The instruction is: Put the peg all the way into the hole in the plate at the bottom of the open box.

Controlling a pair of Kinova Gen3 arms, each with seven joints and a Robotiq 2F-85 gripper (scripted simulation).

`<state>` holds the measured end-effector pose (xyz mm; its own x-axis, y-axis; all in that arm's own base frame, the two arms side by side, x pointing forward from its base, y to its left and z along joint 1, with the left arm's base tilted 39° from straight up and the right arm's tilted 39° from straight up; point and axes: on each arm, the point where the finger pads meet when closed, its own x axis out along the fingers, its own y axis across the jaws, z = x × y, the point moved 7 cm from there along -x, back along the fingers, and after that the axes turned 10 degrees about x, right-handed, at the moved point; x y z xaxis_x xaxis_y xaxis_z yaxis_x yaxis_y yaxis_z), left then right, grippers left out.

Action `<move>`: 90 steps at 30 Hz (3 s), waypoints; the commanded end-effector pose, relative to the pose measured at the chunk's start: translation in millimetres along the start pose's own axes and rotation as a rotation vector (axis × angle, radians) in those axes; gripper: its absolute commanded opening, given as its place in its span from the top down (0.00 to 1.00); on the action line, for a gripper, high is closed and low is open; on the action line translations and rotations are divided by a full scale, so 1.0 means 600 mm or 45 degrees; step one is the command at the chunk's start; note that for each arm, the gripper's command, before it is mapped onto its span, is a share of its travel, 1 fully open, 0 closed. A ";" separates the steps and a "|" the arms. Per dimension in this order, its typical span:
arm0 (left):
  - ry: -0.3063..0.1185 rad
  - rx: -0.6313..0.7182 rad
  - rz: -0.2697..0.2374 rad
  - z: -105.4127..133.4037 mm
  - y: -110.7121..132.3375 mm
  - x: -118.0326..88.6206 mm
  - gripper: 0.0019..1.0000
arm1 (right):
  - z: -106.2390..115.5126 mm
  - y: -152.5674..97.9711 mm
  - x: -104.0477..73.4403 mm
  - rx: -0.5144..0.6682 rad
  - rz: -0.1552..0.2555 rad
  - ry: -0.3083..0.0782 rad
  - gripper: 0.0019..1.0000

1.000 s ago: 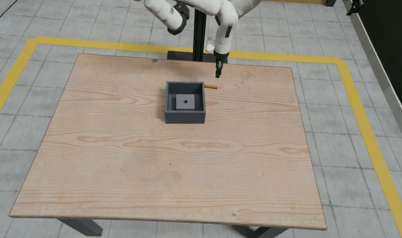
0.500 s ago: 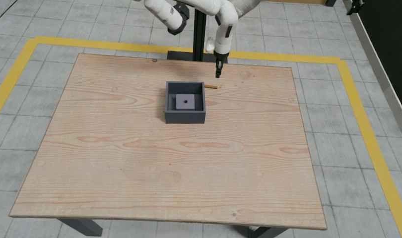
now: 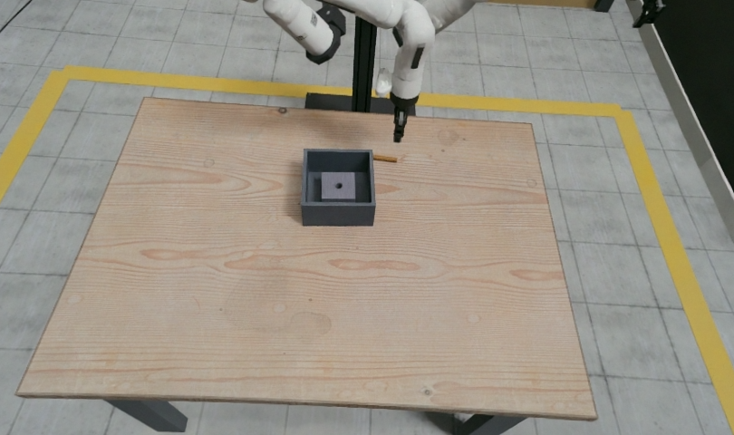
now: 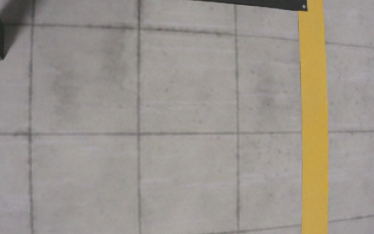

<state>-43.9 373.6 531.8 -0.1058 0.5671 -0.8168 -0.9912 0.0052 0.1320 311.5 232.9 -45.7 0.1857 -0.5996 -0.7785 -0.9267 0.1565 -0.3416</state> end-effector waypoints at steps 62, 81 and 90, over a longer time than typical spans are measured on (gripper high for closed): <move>-0.002 -0.001 0.000 0.000 0.001 -0.001 0.00 | 0.002 0.000 0.084 -0.002 -0.003 -0.006 0.53; -0.002 -0.001 0.000 0.000 0.001 -0.001 0.00 | 0.003 -0.001 0.126 -0.002 -0.003 -0.006 0.53; -0.002 -0.001 0.000 0.000 0.001 -0.001 0.00 | 0.003 -0.001 0.128 -0.002 -0.003 -0.006 0.53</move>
<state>-43.9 373.6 531.8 -0.1058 0.5671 -0.8168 -0.9912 0.0052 0.1320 326.5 187.5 -106.4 0.1888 -0.5972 -0.7795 -0.9269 0.1538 -0.3423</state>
